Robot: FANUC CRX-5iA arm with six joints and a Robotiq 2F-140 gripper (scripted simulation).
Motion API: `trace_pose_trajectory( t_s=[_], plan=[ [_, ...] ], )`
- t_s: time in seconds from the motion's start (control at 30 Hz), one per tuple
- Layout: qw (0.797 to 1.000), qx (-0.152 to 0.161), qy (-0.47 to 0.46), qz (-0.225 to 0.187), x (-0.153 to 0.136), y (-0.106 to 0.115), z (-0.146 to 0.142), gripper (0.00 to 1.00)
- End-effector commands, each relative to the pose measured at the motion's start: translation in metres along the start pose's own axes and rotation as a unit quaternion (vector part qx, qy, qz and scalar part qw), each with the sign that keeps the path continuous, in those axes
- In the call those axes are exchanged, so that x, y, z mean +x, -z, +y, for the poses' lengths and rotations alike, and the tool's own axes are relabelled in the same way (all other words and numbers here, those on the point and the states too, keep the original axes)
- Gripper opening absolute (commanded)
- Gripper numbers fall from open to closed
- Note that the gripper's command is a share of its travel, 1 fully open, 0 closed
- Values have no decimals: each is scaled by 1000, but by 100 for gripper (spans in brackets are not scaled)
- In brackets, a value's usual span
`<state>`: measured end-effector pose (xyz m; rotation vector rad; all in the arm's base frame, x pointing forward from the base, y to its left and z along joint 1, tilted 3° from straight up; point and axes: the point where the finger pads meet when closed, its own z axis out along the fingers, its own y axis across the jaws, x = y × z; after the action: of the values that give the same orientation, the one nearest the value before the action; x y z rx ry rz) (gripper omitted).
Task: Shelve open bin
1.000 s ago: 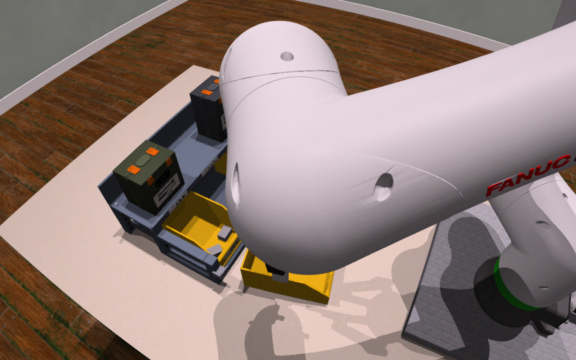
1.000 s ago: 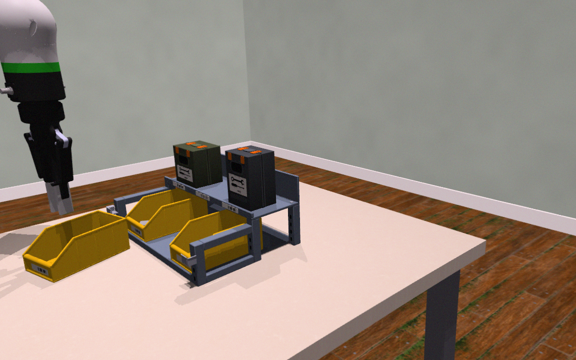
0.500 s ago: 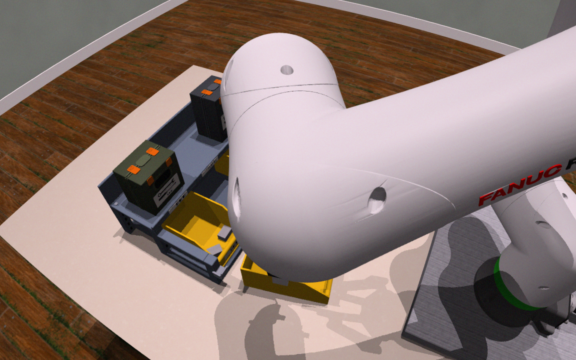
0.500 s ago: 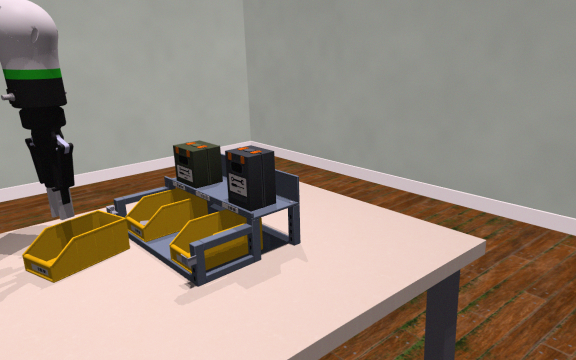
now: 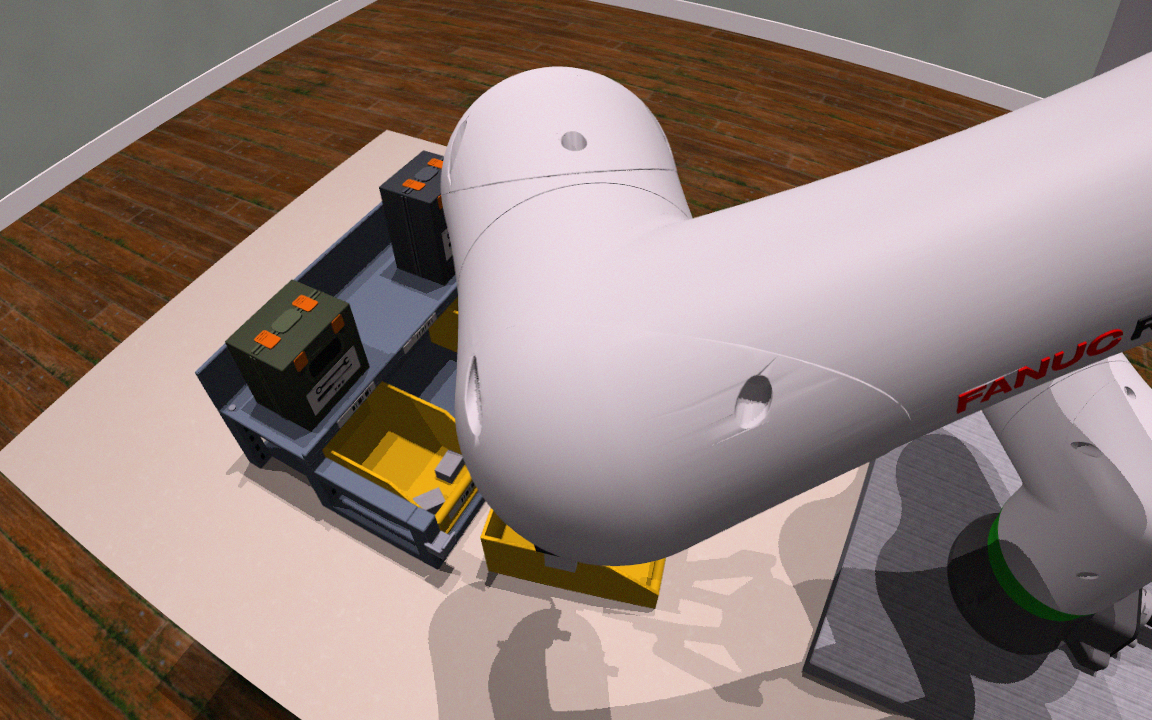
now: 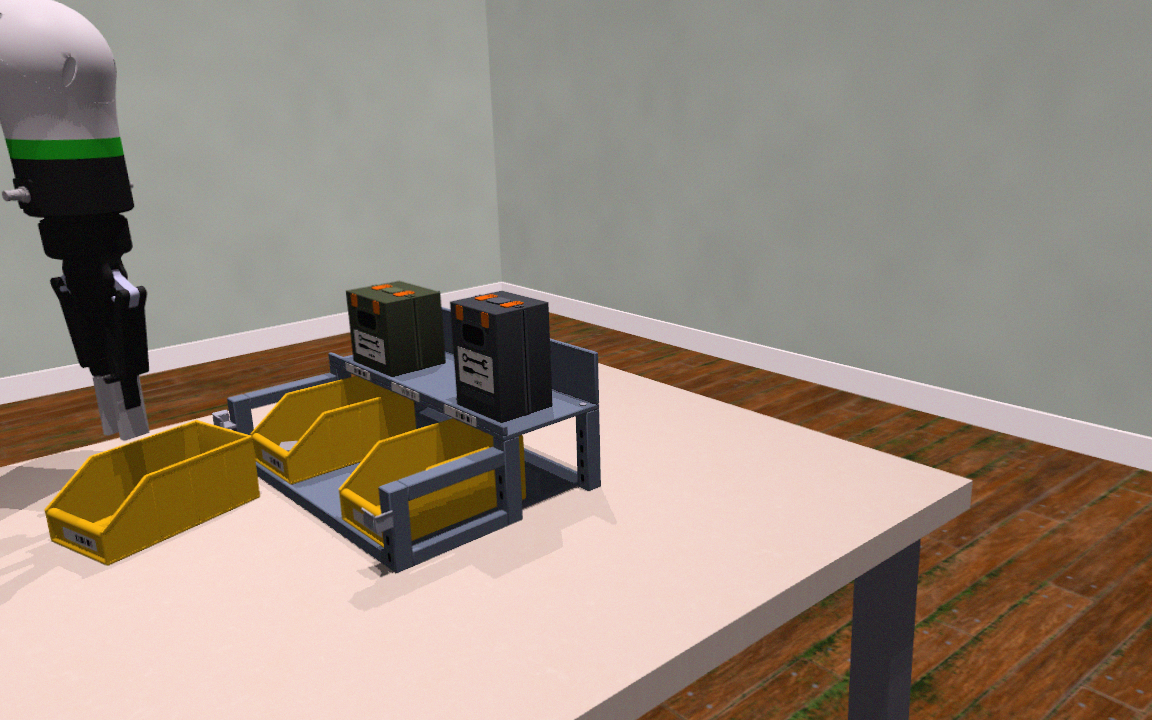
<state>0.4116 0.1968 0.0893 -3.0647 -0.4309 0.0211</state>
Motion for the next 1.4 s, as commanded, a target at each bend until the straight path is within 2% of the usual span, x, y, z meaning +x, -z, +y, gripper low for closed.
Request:
trace_pose_trajectory(
  t_s=[0.0, 1.37],
  plan=[
    [1000, 0, 0, 0, 0, 0, 0, 15],
    [1000, 0, 0, 0, 0, -4, 0, 15]
  ],
)
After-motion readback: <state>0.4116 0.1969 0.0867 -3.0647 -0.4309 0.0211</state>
